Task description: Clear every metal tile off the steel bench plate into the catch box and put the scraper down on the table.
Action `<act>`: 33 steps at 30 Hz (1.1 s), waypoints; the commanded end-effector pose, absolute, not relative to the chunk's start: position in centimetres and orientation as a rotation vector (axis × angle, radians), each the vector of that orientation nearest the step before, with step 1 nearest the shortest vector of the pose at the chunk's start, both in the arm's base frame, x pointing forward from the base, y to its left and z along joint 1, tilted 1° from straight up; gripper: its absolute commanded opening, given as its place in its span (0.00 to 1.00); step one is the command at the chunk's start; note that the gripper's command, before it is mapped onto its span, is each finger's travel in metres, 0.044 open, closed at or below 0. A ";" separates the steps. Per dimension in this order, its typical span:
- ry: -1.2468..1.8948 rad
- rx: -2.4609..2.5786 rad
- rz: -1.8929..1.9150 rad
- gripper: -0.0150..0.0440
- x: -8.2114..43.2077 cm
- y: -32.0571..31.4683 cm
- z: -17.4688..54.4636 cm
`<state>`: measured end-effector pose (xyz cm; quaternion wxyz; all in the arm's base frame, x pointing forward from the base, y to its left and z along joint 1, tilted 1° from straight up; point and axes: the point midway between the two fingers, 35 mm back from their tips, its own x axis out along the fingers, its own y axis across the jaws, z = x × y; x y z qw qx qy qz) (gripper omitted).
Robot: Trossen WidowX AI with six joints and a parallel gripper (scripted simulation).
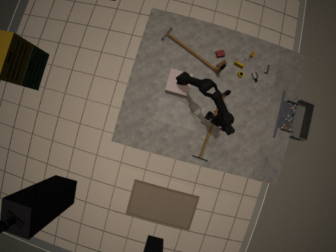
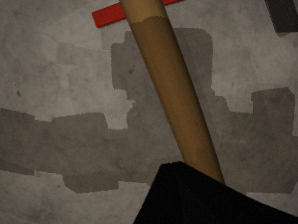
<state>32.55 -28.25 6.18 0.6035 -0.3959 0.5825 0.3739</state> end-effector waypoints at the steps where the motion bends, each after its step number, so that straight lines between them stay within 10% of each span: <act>1: 1.346 -0.924 0.862 0.25 32.5 -28.3 7.7; 33: 1.279 -1.079 1.016 0.25 28.3 -27.4 13.8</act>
